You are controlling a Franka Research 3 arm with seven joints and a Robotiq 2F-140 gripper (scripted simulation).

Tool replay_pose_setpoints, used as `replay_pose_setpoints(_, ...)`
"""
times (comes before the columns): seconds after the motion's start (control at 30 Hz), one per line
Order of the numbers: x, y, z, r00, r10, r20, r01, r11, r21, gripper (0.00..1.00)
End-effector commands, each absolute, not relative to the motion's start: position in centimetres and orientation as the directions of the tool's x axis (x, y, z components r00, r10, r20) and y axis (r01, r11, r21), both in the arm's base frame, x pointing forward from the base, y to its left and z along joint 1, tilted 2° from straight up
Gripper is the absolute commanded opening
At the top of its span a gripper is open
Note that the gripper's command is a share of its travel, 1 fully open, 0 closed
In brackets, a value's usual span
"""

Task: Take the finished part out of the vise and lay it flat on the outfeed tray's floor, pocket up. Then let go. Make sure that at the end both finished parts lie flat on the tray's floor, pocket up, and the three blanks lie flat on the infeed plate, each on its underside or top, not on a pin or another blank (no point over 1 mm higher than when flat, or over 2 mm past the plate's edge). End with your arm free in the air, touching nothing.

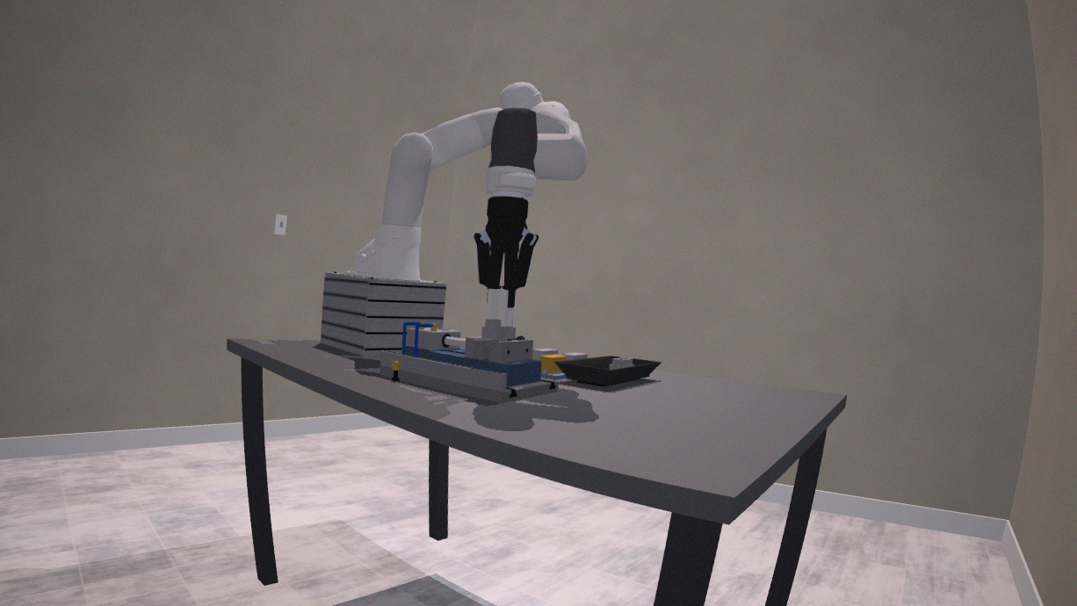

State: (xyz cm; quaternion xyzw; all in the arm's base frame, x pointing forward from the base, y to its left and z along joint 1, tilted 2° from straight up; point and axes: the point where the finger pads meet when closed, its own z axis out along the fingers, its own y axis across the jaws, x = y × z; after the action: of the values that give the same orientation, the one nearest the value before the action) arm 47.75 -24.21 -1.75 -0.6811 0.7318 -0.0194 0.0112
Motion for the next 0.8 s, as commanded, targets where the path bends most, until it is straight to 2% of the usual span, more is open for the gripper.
replay_pose_setpoints(0.0, 47.6, -24.1, -1.0, -0.076, -0.997, 0.007, -0.996, 0.076, -0.040, 0.00)
replay_pose_setpoints(0.77, 47.5, -24.1, 1.1, -0.076, -0.997, 0.007, -0.996, 0.076, -0.040, 0.00)
